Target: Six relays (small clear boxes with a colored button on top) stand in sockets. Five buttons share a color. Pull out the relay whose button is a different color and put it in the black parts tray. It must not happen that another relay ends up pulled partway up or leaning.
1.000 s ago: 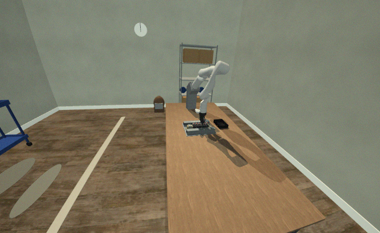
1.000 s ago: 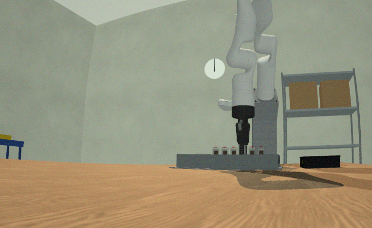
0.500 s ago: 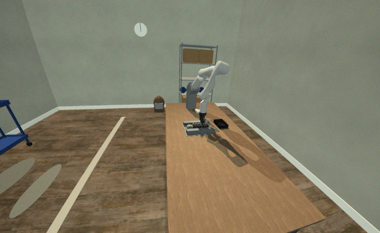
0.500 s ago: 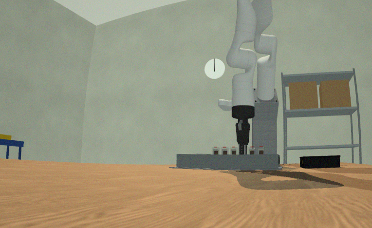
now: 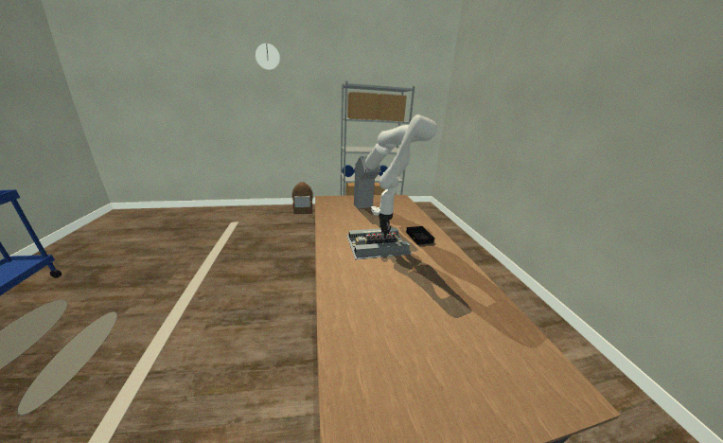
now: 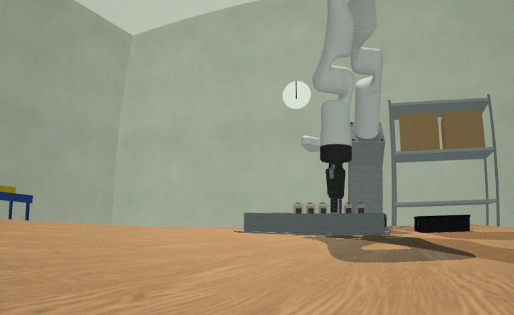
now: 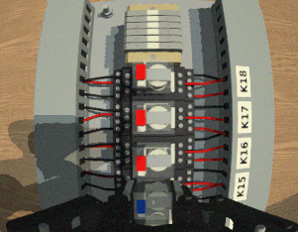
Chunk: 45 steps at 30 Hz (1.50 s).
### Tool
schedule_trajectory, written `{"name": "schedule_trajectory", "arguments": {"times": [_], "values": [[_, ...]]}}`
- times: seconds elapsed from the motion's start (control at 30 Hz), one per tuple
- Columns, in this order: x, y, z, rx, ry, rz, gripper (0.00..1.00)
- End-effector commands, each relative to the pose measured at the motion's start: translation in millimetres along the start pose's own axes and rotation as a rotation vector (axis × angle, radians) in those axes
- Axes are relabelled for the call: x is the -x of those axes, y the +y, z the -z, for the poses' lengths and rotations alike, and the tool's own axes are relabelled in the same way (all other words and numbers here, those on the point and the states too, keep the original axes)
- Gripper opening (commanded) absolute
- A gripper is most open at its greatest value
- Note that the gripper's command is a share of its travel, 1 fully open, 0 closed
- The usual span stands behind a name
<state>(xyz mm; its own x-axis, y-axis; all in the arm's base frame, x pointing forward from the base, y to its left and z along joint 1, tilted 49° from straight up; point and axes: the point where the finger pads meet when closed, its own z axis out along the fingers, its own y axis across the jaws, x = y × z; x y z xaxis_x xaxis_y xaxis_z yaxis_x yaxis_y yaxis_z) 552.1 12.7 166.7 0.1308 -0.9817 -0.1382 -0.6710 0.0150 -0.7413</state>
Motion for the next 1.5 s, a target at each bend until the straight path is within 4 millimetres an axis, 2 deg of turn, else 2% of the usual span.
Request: {"name": "schedule_trajectory", "arguments": {"times": [0.0, 1.47], "values": [[0, 0, 3, -0.002, 0.001, 0.0, 0.0], [0, 0, 24, -0.002, 0.001, 0.0, 0.0]]}}
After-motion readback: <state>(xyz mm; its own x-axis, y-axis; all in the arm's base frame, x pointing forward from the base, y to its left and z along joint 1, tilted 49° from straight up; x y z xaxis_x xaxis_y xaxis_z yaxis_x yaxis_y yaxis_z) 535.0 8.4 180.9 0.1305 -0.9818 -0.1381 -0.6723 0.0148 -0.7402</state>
